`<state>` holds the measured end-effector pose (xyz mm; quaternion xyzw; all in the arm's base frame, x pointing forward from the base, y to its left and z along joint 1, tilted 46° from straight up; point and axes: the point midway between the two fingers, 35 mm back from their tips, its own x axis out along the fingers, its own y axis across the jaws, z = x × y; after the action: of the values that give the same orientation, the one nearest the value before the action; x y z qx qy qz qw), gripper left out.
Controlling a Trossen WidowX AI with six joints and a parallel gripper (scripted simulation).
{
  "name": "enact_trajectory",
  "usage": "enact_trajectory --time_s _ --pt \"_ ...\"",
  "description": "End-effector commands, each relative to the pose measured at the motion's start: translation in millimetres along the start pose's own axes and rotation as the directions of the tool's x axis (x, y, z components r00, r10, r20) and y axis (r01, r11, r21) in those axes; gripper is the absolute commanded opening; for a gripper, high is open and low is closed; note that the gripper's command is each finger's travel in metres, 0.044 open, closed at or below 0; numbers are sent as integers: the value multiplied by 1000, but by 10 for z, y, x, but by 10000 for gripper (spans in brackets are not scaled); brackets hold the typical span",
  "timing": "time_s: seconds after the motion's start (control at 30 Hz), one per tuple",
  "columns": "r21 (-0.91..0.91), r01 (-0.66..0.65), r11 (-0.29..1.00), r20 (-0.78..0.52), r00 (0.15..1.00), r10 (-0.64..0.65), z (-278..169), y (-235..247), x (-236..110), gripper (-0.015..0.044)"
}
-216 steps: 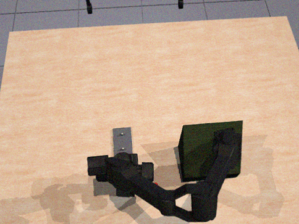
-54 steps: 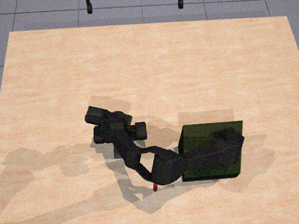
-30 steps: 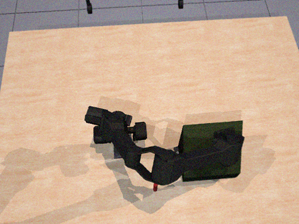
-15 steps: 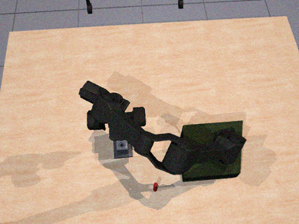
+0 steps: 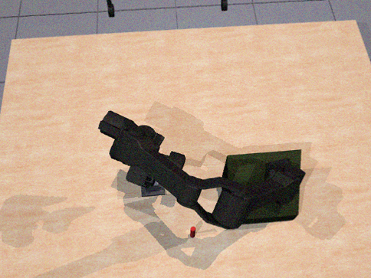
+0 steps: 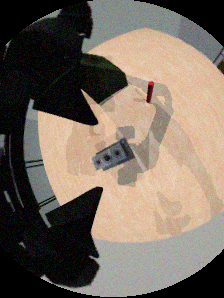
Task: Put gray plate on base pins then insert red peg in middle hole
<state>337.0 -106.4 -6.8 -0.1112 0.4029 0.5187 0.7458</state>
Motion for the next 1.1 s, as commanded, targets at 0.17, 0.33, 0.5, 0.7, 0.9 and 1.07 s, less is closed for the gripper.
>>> enact_trajectory --time_s 0.17,0.33,0.5,0.7,0.9,1.07 --pt "811 -3 585 3 1000 1 620 604 -29 440" --pt "913 2 408 0 1000 -3 735 776 -24 440" --pt "978 4 208 -2 1000 -6 820 926 -15 440" --pt "999 -2 -42 2 1000 -3 927 1133 4 440" --pt "955 -6 -297 8 1000 3 1006 1315 25 440" --pt "870 -7 -494 13 1000 8 1059 1478 46 440"
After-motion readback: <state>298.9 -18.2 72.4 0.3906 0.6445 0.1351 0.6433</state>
